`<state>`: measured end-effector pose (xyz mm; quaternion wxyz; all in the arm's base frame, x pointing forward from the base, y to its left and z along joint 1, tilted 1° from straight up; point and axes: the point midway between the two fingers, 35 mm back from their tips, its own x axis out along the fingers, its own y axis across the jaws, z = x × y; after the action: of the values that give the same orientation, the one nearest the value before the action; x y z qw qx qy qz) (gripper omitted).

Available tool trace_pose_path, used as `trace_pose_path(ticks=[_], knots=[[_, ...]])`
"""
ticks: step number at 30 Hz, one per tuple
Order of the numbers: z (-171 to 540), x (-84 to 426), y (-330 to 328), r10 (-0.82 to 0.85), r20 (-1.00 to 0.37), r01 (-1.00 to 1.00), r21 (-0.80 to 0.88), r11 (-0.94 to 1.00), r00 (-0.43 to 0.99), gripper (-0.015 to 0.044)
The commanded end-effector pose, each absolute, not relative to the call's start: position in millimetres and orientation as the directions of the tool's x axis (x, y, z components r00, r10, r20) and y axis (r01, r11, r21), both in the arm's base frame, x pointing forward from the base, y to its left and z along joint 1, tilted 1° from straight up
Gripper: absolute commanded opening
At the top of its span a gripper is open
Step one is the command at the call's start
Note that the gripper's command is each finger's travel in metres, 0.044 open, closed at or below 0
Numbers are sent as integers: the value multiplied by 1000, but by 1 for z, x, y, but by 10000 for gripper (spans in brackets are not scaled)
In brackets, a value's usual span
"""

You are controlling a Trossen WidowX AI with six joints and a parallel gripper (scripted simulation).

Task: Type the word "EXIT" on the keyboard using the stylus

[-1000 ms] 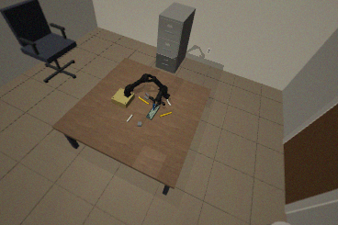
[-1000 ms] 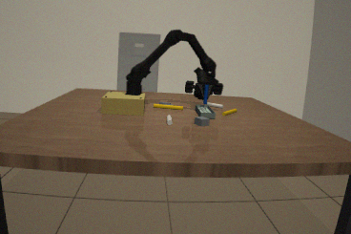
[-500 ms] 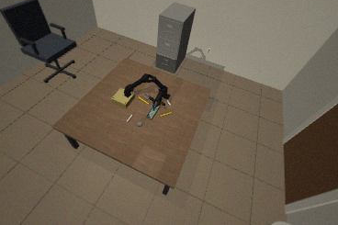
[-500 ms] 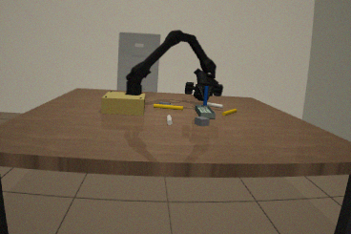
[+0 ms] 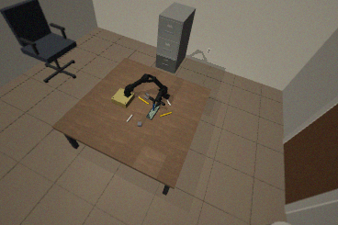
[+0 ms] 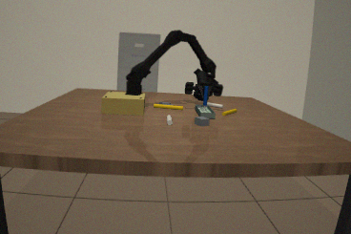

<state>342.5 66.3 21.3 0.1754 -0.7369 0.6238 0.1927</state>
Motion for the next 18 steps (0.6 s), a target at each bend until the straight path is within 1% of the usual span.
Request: trace_pose_path(ticks=[1,5,13,16,18], knots=[[35,342,66,-851,-505,-987,-22,-158,147,81],[55,340,65,-851,-505,-987,-22,-158,147,81],[53,340,65,-851,-504,-987,-21,-157,146,85],[53,340,65,-851,-504,-987,-21,-157,146,65],[54,339,63,-851,-504,-987,-21,-158,146,12]])
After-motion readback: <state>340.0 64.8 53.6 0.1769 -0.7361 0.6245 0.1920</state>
